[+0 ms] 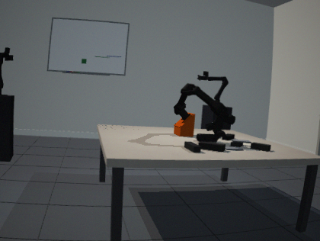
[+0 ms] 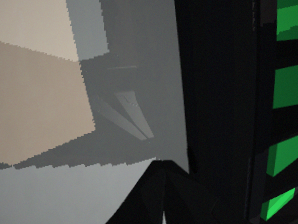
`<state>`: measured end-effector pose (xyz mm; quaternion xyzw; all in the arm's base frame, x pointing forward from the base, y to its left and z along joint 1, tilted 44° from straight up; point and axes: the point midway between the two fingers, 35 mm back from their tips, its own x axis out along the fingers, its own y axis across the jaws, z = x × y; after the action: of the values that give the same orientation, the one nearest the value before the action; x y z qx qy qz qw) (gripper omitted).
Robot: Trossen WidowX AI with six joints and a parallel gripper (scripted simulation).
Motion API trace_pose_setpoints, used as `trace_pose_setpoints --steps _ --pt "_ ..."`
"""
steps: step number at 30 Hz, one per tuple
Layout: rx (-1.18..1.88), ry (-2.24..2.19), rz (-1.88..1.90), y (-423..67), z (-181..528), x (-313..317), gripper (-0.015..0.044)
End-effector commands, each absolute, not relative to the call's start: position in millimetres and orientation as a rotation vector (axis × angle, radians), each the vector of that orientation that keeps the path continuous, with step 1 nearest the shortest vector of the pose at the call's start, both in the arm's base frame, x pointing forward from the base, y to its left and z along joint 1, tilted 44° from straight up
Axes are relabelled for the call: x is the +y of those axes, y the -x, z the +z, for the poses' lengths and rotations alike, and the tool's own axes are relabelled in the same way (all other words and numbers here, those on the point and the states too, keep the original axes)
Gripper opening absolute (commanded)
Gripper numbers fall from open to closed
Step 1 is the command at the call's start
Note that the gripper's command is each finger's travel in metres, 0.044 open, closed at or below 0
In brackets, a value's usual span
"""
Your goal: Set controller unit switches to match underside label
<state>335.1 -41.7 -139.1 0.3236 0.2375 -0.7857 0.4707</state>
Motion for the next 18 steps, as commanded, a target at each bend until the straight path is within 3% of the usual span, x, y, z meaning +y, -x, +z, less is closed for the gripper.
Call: trace_pose_setpoints --steps 1,18 --pt "0.593 -0.773 -1.942 -324.2 -141.6 -41.8 0.0" --pt "0.594 -0.772 -1.942 -318.0 -142.1 -40.5 0.0"
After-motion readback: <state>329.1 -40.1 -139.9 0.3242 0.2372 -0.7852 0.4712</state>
